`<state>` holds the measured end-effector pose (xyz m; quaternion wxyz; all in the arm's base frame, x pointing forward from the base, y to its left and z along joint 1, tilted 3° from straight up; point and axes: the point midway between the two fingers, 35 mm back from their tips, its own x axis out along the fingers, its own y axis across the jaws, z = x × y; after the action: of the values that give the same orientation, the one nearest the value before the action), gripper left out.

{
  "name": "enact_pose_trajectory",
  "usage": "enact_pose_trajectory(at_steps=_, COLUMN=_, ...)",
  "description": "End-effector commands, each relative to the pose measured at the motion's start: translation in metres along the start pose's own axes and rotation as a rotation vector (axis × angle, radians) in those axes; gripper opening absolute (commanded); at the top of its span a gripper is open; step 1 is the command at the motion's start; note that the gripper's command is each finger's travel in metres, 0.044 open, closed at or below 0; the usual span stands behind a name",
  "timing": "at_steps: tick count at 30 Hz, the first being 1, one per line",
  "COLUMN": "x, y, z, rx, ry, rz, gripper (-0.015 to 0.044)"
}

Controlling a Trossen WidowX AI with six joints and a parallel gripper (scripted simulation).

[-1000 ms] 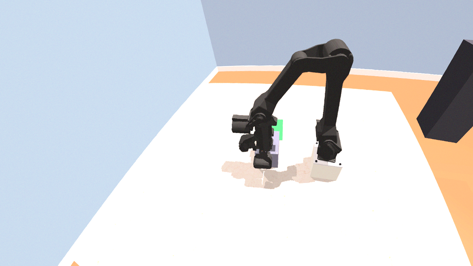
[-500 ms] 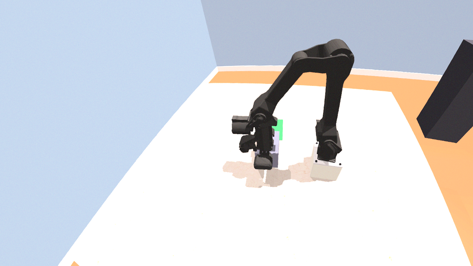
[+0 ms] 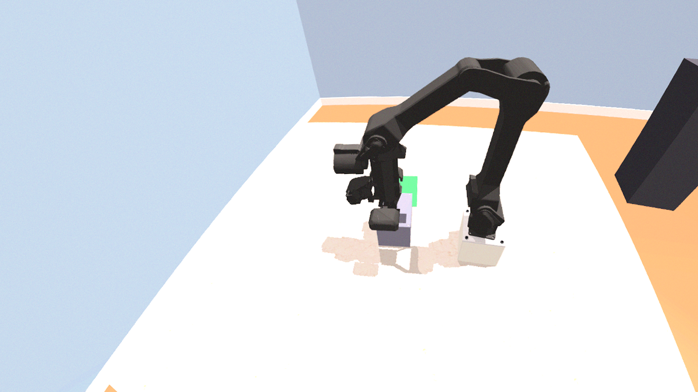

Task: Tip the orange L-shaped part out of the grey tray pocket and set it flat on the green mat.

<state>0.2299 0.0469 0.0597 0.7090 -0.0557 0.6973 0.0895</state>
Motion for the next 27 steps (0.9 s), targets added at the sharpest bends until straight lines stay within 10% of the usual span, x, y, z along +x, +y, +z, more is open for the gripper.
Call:
enact_pose_trajectory(at_steps=1, x=-0.0358, y=-0.0045, z=-0.0030, rx=-0.004, ry=-0.015, rz=-0.004, gripper=0.0180)
enact_pose_trajectory(at_steps=27, x=-0.0318, y=-0.0033, z=-0.0013, rx=0.001, ry=-0.019, rz=0.000, gripper=0.0180)
